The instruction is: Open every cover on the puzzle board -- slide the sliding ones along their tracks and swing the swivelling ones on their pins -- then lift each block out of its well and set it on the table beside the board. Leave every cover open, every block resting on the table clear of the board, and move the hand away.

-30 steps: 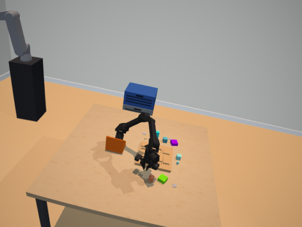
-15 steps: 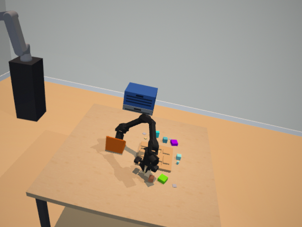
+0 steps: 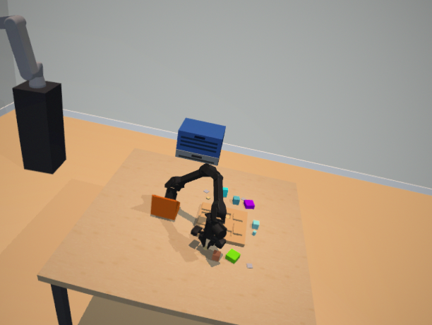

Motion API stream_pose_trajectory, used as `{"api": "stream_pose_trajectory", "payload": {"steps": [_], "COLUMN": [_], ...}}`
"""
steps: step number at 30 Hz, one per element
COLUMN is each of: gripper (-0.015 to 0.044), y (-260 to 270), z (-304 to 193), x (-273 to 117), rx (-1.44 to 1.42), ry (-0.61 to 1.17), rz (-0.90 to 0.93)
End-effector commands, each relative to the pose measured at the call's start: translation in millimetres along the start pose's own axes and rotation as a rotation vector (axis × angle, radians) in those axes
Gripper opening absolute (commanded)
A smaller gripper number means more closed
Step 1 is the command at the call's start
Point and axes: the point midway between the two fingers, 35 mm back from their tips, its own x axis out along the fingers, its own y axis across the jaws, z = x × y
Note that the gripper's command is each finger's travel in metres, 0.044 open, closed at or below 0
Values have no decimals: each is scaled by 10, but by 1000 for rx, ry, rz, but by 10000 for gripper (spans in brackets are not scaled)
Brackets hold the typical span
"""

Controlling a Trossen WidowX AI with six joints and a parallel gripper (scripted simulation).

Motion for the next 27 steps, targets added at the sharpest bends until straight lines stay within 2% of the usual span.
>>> {"api": "stream_pose_trajectory", "payload": {"steps": [1, 13, 27], "gripper": [132, 440, 440], "y": [-2, -3, -14], "z": [0, -1, -10], "x": [-2, -22, -460], "rx": [0, 0, 5], "ry": [0, 0, -1], "rz": [0, 0, 2]}}
